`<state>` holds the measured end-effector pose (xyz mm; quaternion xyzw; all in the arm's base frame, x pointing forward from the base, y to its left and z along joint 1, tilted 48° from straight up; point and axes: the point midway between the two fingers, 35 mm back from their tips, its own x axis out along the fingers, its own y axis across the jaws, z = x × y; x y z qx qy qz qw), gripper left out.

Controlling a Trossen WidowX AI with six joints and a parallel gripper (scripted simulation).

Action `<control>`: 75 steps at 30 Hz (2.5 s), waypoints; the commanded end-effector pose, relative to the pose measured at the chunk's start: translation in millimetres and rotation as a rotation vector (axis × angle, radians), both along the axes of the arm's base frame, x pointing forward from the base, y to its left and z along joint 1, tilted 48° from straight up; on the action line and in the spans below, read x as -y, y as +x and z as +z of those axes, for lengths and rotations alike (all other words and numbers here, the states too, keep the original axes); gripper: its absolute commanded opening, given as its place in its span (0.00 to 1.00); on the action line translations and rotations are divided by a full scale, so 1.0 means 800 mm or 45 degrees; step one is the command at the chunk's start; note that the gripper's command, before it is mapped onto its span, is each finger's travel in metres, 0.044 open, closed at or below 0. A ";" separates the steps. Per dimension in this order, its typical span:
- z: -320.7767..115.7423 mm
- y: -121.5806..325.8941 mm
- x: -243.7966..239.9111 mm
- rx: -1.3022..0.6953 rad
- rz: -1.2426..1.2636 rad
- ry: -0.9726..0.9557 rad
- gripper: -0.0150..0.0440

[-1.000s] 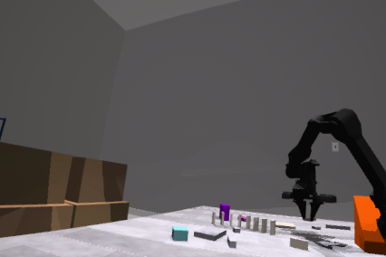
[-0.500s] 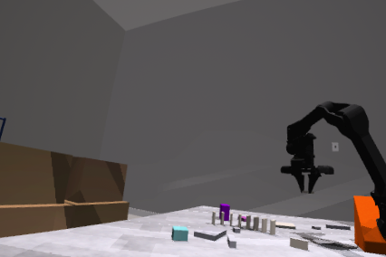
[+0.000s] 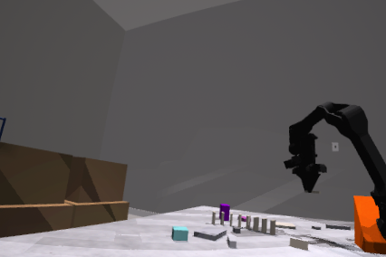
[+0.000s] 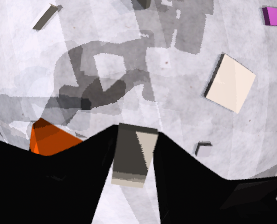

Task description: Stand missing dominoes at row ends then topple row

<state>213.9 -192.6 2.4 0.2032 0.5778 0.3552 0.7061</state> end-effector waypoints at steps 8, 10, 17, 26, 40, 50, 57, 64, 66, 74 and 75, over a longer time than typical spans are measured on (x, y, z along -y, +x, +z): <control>-0.025 -0.021 0.027 -1.166 -1.077 0.113 0.44; -0.026 -0.023 0.028 -1.264 -1.167 0.124 0.44; -0.033 -0.028 0.033 -1.605 -1.482 0.163 0.44; -0.034 -0.029 0.034 -1.686 -1.557 0.172 0.44; -0.034 -0.029 0.033 -1.685 -1.558 0.167 0.44; -0.048 -0.030 0.017 -1.634 -1.617 -0.121 0.44; -0.057 -0.030 0.009 -1.566 -1.678 -0.325 0.44; -0.063 -0.030 0.003 -1.475 -1.752 -0.512 0.44; -0.065 -0.030 0.001 -1.445 -1.776 -0.563 0.44; -0.068 -0.028 -0.004 -1.305 -1.880 -0.746 0.44; -0.068 -0.028 -0.004 -1.286 -1.894 -0.767 0.44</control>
